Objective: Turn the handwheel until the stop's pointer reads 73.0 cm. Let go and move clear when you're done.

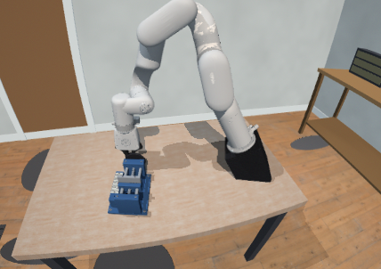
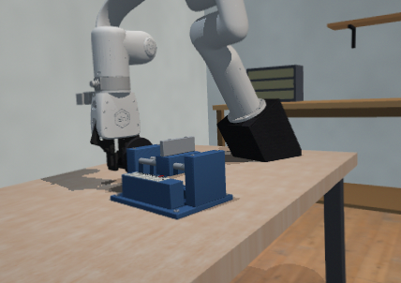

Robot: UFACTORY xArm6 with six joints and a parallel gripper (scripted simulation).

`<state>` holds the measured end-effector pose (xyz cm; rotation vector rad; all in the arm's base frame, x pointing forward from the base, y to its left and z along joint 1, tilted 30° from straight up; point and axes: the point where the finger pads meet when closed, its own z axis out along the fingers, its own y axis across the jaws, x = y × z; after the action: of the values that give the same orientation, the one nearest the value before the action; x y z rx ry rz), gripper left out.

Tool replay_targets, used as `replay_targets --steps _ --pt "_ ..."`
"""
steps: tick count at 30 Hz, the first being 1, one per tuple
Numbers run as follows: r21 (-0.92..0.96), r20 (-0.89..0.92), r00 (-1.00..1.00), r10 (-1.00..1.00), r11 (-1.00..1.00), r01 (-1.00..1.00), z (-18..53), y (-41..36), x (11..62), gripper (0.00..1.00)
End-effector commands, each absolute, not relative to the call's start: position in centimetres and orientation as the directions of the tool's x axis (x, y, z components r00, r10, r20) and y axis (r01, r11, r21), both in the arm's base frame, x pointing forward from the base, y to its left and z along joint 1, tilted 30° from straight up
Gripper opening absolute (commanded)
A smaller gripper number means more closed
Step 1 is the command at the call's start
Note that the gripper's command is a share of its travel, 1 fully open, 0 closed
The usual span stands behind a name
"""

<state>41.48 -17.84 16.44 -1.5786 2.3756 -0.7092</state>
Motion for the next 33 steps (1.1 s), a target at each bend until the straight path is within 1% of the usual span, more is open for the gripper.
replay_targets --steps 1,33 --pt "-0.494 0.095 -0.408 -0.908 0.313 -0.811 16.3 -17.9 41.5 0.06" --pt "-0.494 0.095 -0.408 -0.908 0.313 -0.811 13.9 -17.8 40.9 0.06"
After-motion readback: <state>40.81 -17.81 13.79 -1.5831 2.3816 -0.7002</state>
